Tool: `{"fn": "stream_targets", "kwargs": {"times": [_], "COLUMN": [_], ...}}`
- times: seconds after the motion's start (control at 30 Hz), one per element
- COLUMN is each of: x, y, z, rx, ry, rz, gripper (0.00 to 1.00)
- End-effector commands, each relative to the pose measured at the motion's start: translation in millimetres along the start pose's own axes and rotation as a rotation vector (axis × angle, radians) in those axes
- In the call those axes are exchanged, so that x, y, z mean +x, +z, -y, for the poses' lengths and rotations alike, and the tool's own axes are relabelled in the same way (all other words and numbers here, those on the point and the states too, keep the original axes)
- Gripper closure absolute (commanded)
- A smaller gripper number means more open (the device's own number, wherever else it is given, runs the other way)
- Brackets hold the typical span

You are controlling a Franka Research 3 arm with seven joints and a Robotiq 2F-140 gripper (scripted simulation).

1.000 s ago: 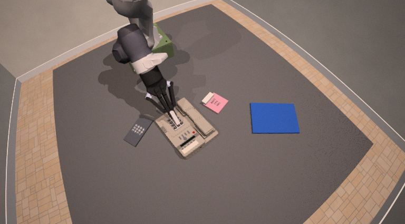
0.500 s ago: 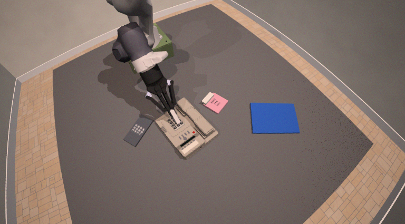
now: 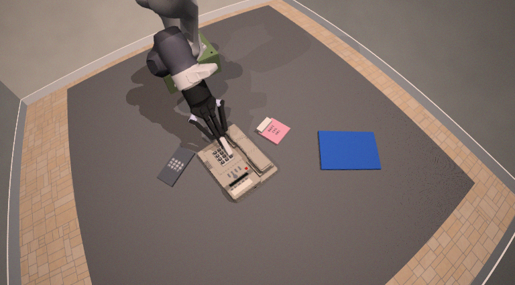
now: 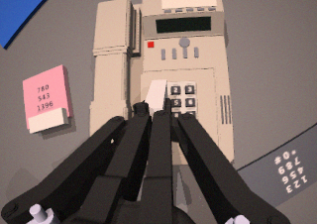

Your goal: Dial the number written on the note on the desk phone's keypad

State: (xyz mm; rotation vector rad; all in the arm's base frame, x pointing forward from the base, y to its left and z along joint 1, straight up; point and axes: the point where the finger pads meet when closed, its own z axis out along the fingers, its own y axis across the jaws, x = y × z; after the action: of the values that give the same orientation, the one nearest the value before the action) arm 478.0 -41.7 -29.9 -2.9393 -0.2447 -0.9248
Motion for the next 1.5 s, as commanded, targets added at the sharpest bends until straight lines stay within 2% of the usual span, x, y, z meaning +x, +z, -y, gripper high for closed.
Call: {"fn": "stream_targets", "kwargs": {"times": [0.0,1.47], "x": [0.7,-4.4], "y": [-0.3,6.9], "z": [0.5,0.5], "rx": [-0.002,-0.002], "ry": [0.002,0.002], "rz": [-0.001,-0.001], "gripper": [1.00,1.00]}}
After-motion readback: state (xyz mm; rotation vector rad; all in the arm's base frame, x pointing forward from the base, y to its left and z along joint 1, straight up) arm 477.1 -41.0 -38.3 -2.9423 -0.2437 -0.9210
